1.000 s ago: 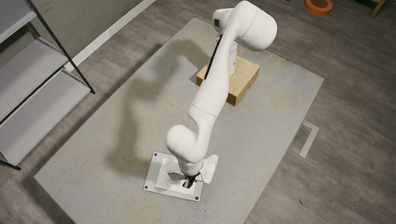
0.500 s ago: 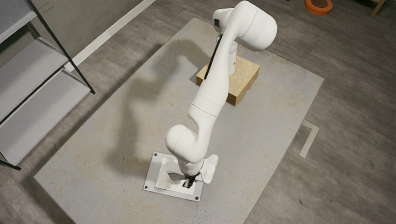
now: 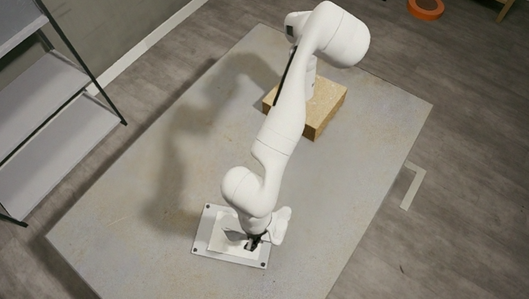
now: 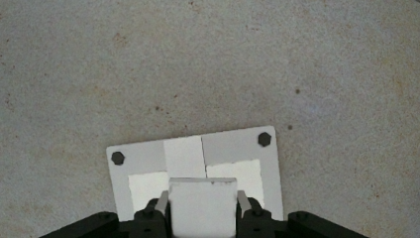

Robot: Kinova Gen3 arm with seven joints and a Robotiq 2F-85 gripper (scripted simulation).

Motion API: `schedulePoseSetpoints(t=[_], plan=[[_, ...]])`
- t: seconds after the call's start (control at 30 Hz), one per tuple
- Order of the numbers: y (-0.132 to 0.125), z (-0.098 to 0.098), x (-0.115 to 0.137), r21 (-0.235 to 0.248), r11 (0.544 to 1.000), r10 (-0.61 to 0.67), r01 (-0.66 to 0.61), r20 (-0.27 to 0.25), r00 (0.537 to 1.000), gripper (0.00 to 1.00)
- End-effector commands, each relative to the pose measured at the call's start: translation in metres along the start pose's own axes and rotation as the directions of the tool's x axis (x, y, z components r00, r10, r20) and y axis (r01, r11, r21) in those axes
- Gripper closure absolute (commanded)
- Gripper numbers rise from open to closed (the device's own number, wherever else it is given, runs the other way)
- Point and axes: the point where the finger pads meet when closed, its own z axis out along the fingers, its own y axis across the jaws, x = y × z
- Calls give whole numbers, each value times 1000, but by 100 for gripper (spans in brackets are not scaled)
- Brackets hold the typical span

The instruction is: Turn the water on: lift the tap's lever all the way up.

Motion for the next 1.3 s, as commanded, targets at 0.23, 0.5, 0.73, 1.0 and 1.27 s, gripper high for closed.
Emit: schedulePoseSetpoints(t=[0.23, 0.5, 0.73, 1.0, 1.27], plan=[[1, -4, -1, -2, 1000, 0, 0, 0, 1000, 90], [1, -20, -6, -2, 1000, 0, 0, 0, 1000, 90], [1, -30, -10, -2, 1000, 0, 0, 0, 1000, 90], [1, -35, -13, -2, 1000, 0, 0, 0, 1000, 90], [1, -35, -13, -2, 1000, 0, 0, 0, 1000, 90]])
